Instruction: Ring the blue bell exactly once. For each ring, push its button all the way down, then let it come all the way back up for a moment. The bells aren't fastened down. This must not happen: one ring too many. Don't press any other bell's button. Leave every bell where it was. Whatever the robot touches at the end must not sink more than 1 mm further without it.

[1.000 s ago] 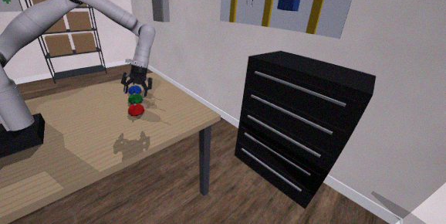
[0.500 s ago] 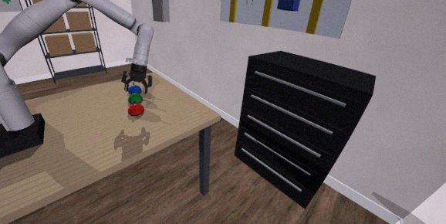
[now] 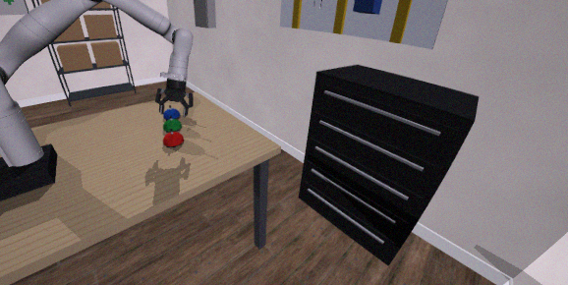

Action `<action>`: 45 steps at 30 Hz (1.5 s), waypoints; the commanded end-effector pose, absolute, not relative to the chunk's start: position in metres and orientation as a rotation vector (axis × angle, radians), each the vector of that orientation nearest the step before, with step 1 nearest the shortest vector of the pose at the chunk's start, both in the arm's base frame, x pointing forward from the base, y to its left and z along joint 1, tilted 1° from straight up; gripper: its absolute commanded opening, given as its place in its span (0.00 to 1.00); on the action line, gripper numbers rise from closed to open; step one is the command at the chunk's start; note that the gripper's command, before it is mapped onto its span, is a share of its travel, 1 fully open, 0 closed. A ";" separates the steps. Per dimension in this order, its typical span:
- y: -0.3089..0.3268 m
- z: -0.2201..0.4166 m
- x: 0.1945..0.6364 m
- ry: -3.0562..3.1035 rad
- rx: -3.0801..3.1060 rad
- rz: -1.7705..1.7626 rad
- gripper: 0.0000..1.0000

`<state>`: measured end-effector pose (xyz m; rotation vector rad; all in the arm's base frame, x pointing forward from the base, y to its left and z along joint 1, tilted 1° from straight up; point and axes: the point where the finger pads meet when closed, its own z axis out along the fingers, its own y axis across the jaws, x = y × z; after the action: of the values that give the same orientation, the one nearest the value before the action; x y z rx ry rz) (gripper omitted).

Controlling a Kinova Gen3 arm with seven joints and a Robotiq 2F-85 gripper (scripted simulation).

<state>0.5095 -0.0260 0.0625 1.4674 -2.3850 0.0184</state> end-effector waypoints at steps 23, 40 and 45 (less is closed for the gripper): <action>0.008 0.066 0.516 -2.376 1.557 0.028 1.00; 0.033 0.068 0.521 -2.372 1.625 0.032 1.00; 0.045 0.069 0.522 -2.370 1.656 0.033 1.00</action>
<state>0.5217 0.0426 0.0672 1.6479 -2.3710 0.0294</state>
